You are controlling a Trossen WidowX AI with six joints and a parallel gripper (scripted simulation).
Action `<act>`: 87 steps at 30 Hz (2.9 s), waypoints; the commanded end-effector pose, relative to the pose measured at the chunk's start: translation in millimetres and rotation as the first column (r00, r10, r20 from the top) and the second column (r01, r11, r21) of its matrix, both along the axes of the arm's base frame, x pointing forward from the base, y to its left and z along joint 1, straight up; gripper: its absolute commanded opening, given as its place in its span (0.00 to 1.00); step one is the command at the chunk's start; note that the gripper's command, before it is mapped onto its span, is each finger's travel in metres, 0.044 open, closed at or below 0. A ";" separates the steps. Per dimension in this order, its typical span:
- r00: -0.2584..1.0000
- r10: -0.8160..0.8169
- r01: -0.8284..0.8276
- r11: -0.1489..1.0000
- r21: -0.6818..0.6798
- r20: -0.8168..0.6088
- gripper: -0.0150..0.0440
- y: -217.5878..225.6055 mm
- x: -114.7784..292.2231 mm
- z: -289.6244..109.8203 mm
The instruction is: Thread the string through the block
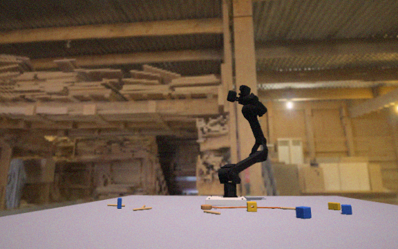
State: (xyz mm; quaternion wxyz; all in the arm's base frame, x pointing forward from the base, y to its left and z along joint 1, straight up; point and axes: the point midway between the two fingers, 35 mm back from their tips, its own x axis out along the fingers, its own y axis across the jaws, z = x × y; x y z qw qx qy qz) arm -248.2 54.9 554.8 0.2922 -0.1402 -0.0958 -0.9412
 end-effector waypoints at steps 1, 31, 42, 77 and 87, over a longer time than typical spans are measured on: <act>1.000 0.000 0.000 1.000 0.000 0.000 0.98 0.0 0.0 0.0; 0.449 0.418 -0.190 0.908 0.373 -0.790 1.00 -200.1 290.5 60.7; -0.033 0.588 -0.221 0.784 0.580 -0.808 1.00 -229.5 440.6 -3.2; -0.741 0.115 0.643 0.406 0.649 0.662 1.00 -7.0 582.7 -453.6; -0.631 0.077 0.723 0.420 0.549 0.772 1.00 10.6 557.9 -476.3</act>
